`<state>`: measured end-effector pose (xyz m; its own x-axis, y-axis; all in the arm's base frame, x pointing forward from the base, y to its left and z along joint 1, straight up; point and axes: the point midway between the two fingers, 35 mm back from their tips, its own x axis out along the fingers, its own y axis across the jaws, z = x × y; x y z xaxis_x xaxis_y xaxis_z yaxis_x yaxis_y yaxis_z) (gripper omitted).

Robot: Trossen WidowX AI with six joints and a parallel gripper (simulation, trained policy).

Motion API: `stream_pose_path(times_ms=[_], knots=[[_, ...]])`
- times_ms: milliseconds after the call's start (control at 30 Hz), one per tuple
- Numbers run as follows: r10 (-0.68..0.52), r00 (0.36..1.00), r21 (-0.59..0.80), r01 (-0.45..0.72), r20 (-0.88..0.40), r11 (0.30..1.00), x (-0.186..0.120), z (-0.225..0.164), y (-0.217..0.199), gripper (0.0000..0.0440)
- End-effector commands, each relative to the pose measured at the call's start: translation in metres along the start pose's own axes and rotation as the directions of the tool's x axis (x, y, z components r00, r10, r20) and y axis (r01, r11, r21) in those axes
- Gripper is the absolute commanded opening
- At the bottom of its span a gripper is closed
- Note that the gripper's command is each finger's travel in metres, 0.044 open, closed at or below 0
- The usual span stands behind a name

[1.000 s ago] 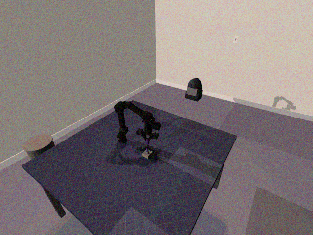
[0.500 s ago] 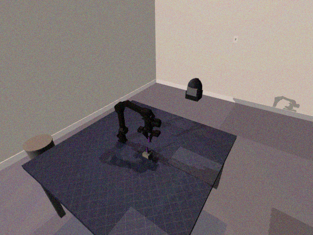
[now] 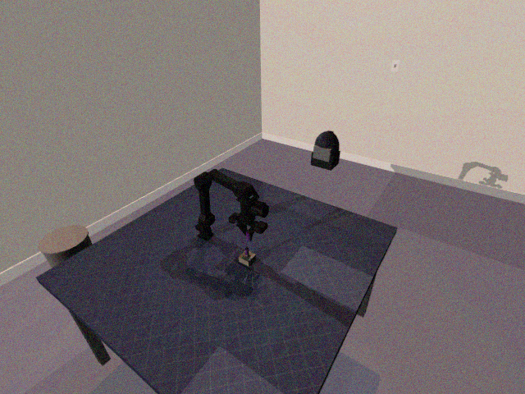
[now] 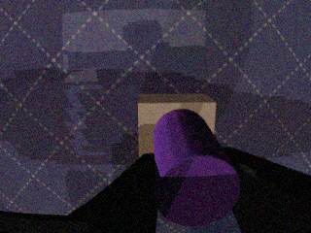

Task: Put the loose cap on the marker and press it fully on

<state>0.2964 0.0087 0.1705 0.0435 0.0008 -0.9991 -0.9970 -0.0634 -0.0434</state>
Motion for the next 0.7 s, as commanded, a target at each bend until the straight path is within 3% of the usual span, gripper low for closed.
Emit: stream_pose_path(times_ms=[0, 667], knots=[[0.007, 1.000, 0.027, -0.007, -0.007, 1.000, -0.002, -0.012, -0.002, 0.0023], [0.073, 0.997, 0.125, -0.076, 0.028, 0.989, 0.013, -0.033, -0.007, 0.0001]])
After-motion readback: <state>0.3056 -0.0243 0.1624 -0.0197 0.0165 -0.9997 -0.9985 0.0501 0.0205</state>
